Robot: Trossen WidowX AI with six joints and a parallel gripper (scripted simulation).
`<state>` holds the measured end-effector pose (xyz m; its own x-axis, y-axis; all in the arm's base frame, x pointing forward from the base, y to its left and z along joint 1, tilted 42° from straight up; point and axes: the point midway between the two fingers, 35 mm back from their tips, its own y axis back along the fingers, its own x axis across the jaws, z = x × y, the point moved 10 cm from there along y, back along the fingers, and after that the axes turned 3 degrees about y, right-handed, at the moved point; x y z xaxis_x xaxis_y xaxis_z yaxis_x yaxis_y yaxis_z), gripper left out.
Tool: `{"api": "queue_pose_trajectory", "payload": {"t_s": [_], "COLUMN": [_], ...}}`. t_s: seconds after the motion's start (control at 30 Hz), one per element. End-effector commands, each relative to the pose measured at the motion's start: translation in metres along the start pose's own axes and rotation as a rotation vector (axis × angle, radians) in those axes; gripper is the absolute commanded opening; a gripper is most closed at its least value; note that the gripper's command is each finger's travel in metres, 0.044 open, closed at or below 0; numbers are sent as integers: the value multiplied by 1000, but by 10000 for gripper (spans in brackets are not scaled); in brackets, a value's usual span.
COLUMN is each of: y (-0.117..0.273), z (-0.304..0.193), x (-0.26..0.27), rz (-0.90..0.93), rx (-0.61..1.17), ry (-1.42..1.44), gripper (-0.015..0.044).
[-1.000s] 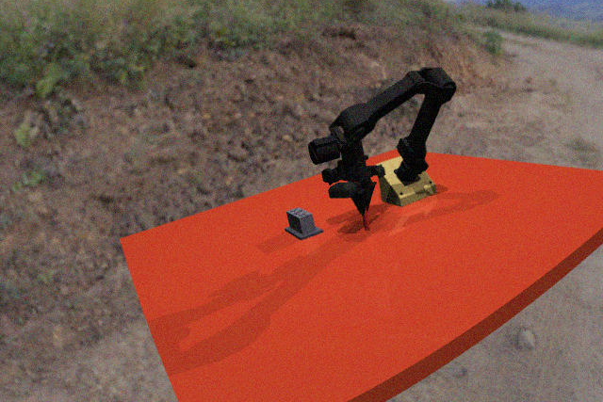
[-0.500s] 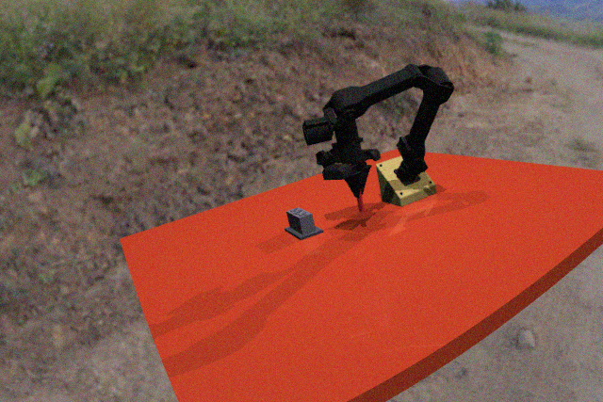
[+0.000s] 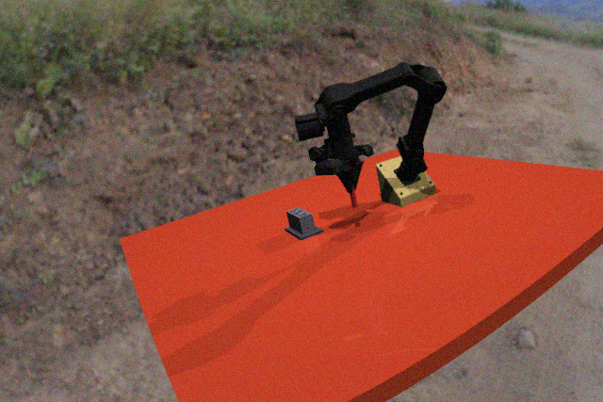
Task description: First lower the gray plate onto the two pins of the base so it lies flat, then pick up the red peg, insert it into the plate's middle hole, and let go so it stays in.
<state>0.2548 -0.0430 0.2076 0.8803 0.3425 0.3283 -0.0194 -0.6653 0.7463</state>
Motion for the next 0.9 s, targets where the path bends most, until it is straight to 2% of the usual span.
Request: {"api": "queue_pose_trajectory", "payload": {"t_s": [0.0, 0.87], "y": [4, 10], "z": [12, 87], "x": [5, 17], "rz": [2, 2], "rx": [-12, -19], "ry": [9, 13], "gripper": [0, 0]}}
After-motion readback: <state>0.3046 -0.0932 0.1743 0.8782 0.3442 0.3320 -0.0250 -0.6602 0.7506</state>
